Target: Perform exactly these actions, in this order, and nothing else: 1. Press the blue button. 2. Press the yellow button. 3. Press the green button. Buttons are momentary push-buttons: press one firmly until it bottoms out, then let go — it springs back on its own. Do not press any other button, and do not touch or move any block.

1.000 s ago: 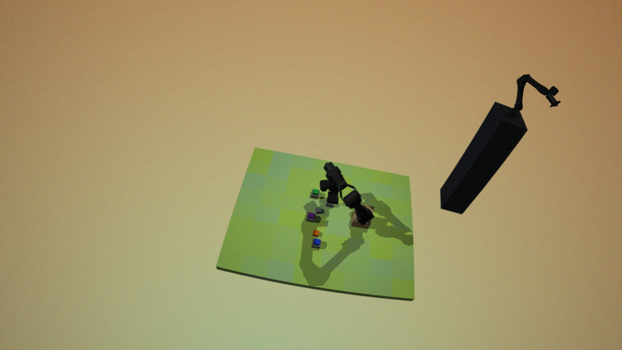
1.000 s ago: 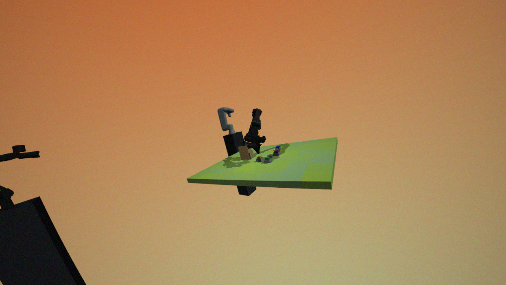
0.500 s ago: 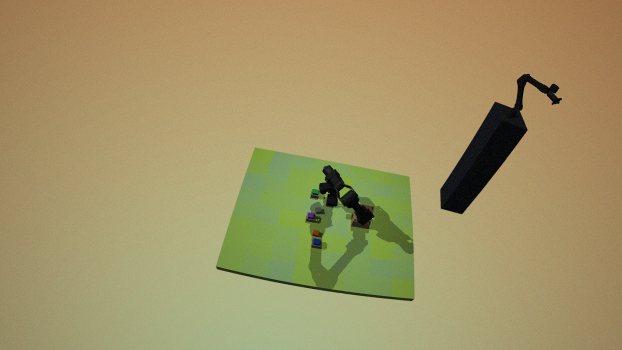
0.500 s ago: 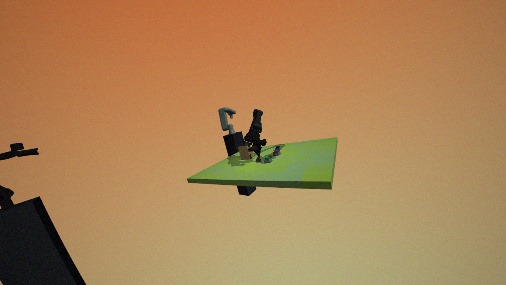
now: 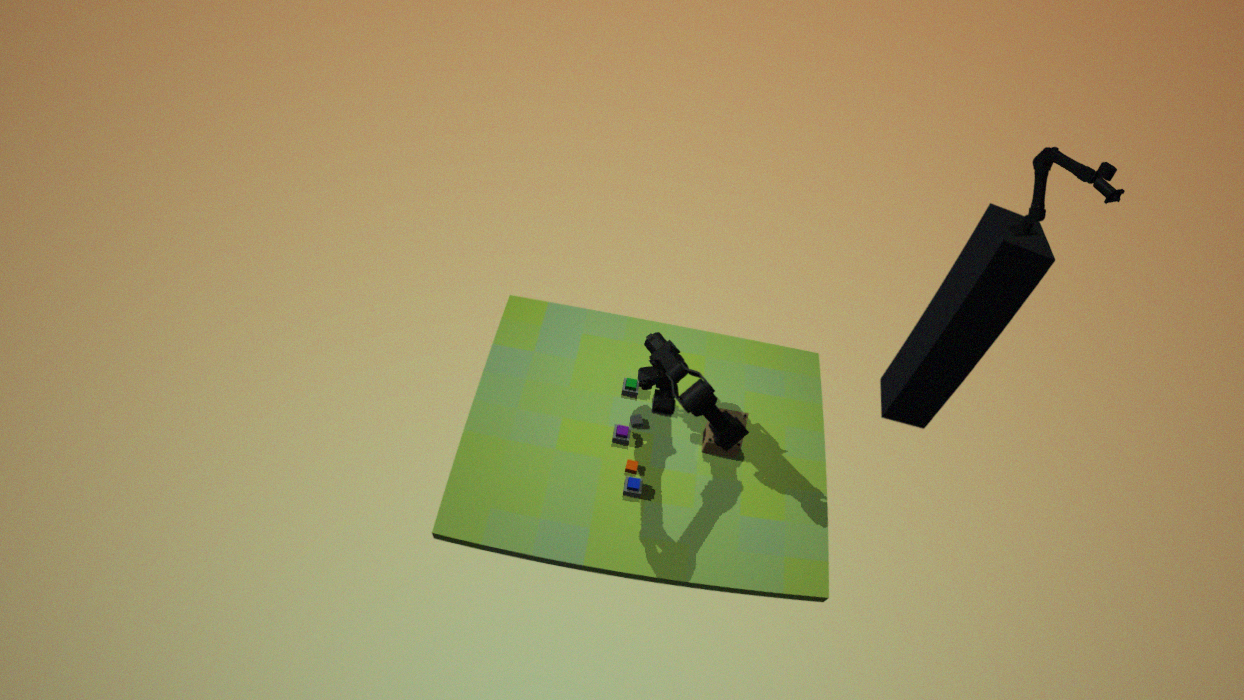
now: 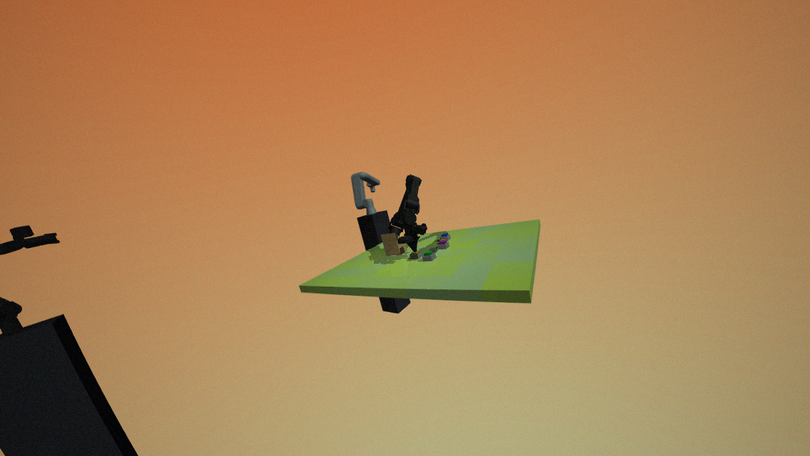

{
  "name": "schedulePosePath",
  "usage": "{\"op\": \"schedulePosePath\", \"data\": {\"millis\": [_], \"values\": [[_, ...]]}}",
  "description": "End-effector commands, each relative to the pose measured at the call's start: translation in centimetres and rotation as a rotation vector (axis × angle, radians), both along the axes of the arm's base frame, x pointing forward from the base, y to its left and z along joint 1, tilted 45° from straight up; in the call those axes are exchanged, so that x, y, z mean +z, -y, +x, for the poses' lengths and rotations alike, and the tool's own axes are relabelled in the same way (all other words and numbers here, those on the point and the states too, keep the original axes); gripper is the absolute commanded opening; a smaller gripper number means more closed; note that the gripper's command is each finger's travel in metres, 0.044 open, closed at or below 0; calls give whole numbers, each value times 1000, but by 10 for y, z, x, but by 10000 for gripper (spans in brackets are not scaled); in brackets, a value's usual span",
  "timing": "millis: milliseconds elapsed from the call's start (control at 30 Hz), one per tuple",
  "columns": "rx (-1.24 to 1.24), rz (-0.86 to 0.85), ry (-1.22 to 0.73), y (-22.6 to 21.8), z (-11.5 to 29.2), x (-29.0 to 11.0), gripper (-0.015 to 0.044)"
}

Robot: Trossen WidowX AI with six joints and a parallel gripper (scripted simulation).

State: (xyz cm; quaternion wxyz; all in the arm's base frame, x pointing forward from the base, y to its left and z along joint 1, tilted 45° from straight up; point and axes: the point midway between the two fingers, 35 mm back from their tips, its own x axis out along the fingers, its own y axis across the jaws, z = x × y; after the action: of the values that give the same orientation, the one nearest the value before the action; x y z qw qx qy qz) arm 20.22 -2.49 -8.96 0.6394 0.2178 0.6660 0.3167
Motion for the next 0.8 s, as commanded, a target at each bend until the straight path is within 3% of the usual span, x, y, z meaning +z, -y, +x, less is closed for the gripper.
{"op": "schedulePosePath", "data": {"millis": [0,167,467,600,767], "values": [[-3,3,-5,-1,-1,0,20],[0,0,-1,2,0,2,20],[-3,1,-5,30,4,30,20],[-3,0,-6,65,8,66,20],[-3,0,-6,66,8,68,20]]}}
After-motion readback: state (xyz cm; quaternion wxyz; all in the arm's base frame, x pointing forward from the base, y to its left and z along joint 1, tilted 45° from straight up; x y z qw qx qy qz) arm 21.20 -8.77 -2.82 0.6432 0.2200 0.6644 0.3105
